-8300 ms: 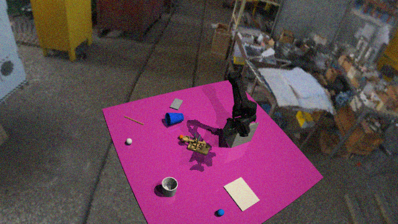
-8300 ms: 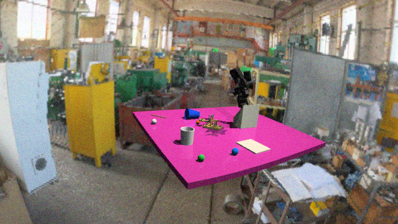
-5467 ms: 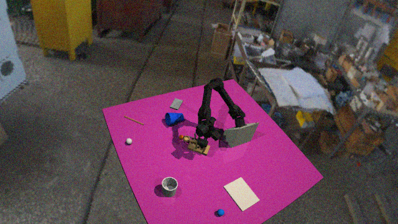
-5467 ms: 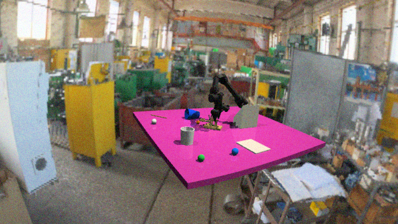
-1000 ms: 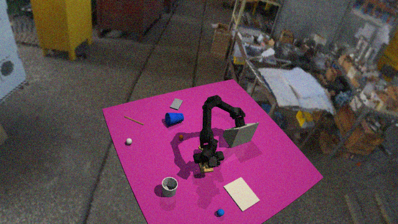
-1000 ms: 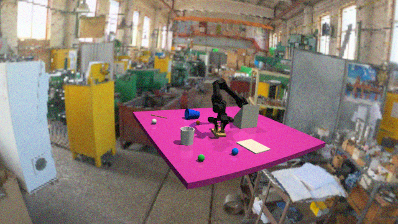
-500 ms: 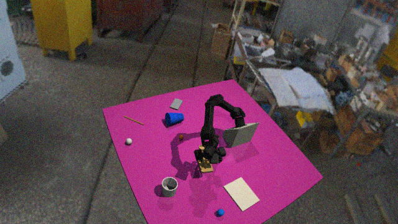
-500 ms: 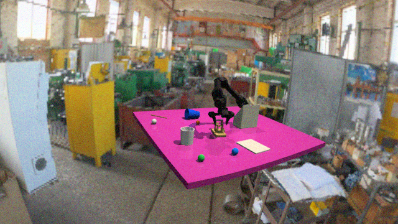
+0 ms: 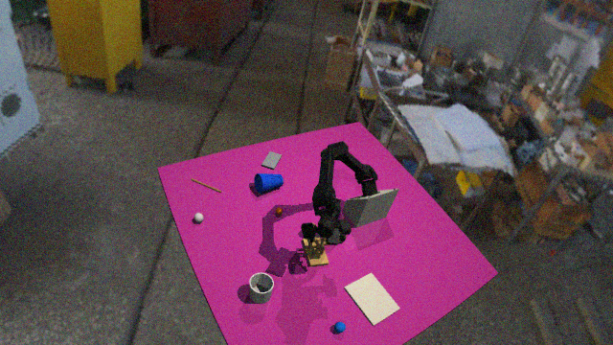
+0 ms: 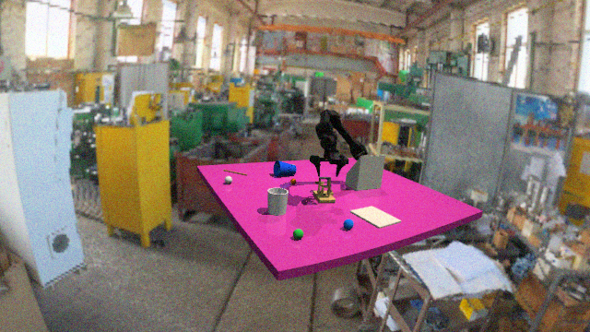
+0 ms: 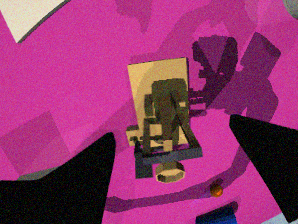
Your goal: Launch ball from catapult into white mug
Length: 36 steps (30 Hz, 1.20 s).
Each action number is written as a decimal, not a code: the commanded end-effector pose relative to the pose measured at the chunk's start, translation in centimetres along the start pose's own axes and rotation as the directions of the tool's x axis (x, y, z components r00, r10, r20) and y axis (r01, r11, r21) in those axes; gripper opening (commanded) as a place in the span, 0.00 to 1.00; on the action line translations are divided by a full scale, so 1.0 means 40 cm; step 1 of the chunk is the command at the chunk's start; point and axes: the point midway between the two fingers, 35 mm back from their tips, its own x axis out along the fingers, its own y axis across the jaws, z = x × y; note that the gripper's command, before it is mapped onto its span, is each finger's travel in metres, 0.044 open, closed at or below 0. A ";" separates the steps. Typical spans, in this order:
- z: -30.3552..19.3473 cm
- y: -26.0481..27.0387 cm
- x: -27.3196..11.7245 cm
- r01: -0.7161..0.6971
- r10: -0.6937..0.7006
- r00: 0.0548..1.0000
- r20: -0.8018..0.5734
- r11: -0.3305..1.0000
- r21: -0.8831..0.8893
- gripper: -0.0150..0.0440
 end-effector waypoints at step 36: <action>-0.002 -0.003 0.209 0.008 -0.008 1.000 0.000 1.000 0.005 1.00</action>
